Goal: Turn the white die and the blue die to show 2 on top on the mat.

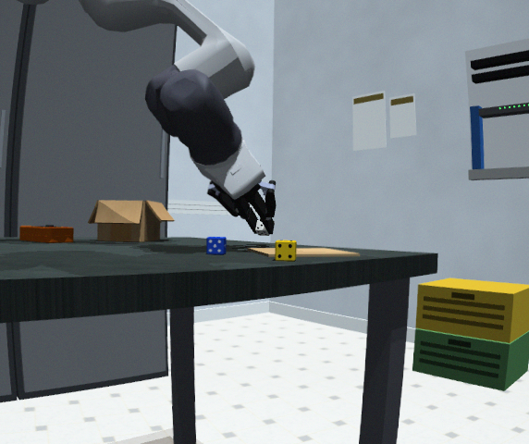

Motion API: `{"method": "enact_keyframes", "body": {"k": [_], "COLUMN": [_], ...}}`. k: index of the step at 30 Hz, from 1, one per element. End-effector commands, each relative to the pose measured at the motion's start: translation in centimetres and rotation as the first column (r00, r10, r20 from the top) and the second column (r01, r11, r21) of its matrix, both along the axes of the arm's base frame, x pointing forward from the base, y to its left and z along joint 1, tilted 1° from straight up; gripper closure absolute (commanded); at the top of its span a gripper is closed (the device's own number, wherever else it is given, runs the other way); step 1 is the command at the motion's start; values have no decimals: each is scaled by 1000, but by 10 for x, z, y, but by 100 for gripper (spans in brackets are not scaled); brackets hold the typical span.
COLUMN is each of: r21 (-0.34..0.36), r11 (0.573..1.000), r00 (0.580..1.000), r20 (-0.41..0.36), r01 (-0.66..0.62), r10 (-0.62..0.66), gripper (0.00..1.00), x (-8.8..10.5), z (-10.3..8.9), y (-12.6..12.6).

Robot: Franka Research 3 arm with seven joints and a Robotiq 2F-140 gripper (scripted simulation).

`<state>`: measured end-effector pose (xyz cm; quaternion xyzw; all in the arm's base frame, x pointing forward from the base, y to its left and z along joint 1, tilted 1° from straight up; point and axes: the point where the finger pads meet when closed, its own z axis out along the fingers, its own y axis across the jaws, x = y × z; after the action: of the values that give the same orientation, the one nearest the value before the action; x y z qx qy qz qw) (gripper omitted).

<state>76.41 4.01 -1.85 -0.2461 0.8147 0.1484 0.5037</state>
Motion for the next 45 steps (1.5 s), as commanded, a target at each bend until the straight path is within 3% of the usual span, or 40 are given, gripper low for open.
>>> {"method": "enact_keyframes", "body": {"k": [1, 45], "r21": [-14, -14], "r11": [1000, 1000], "r00": [1000, 1000], "r20": [-11, -11], "r01": [11, 11], "r10": [-11, -11], "gripper": [79, 79], "x": [-4, -4], "z": [-9, -18], "y": [-9, -9]}}
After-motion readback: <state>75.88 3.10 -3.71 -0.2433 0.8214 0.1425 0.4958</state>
